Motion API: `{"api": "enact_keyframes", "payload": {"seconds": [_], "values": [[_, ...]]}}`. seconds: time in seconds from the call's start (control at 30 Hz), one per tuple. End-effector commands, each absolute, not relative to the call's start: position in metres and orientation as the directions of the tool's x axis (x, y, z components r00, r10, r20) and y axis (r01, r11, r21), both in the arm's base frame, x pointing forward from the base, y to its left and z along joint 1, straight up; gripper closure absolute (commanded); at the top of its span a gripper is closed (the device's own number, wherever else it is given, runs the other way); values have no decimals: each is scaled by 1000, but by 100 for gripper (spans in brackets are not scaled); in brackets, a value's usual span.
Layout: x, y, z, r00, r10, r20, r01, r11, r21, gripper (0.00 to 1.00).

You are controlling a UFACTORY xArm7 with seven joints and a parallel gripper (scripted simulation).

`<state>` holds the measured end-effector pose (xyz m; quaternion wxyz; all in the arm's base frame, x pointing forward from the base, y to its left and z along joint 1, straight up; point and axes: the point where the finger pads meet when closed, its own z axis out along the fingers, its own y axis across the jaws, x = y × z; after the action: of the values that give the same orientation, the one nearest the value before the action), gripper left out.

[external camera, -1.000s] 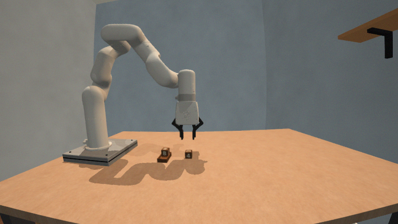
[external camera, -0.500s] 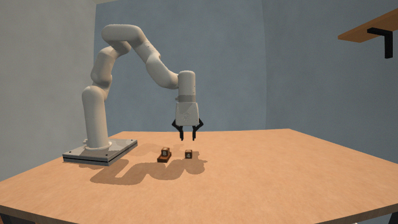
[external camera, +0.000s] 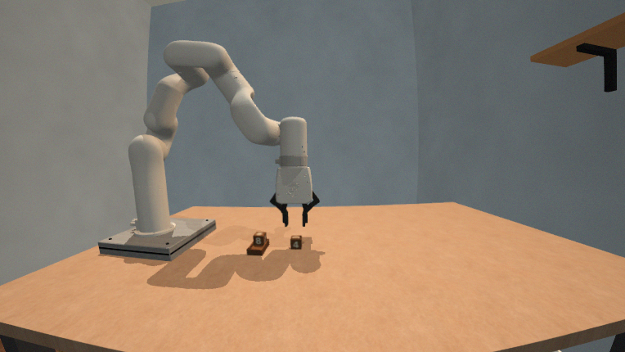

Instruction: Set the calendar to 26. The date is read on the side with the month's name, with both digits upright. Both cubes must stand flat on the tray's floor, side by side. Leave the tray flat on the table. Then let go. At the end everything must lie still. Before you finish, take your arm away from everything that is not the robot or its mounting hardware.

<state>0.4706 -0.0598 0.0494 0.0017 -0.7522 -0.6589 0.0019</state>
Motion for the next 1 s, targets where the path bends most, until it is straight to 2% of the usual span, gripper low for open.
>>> {"api": "enact_keyframes", "payload": {"seconds": [0.0, 0.97], "values": [[472, -60, 44, 132, 991, 0, 991, -132, -2, 51], [472, -61, 19, 132, 991, 0, 991, -132, -2, 51]]}}
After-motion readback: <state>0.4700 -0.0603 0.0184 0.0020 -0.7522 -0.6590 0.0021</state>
